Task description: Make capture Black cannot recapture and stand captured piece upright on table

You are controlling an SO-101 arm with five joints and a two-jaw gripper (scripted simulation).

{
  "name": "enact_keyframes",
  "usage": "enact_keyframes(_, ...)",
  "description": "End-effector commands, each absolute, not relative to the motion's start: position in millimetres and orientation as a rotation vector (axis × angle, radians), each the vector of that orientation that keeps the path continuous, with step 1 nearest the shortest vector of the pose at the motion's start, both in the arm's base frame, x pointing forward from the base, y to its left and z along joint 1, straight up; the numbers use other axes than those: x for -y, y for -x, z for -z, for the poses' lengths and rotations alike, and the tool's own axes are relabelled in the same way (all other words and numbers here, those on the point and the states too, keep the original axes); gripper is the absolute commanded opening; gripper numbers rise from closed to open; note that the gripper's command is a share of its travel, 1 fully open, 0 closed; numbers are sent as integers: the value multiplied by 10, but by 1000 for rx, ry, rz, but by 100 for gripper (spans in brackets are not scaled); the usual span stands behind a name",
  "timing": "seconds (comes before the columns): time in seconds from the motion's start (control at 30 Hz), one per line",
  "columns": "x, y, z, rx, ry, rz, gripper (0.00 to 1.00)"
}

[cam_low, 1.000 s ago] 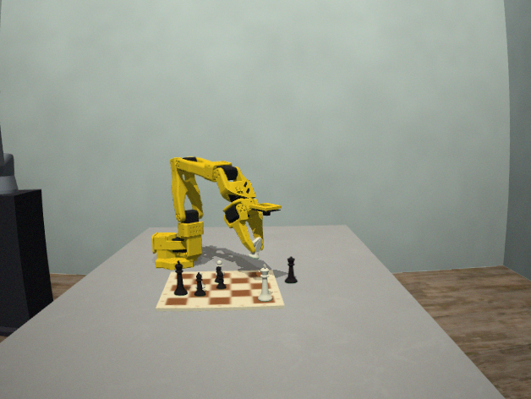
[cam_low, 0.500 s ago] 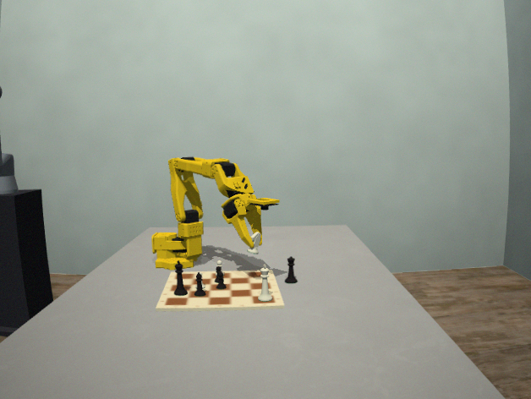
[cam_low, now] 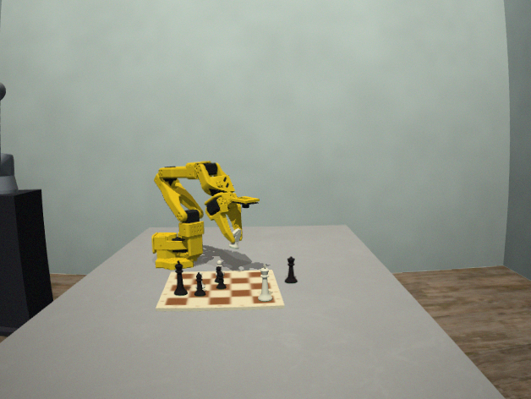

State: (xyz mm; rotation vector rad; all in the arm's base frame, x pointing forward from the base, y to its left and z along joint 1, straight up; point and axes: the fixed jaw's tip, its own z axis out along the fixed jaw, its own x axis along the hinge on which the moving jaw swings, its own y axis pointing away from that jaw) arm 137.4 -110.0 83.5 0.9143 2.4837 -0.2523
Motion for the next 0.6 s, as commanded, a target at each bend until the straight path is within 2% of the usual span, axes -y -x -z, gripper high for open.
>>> enact_keyframes(0.0,1034,-1330,-862,-2467,-890,257,0)
enact_keyframes(0.57,1011,-1426,-892,-2483,-833,241,0)
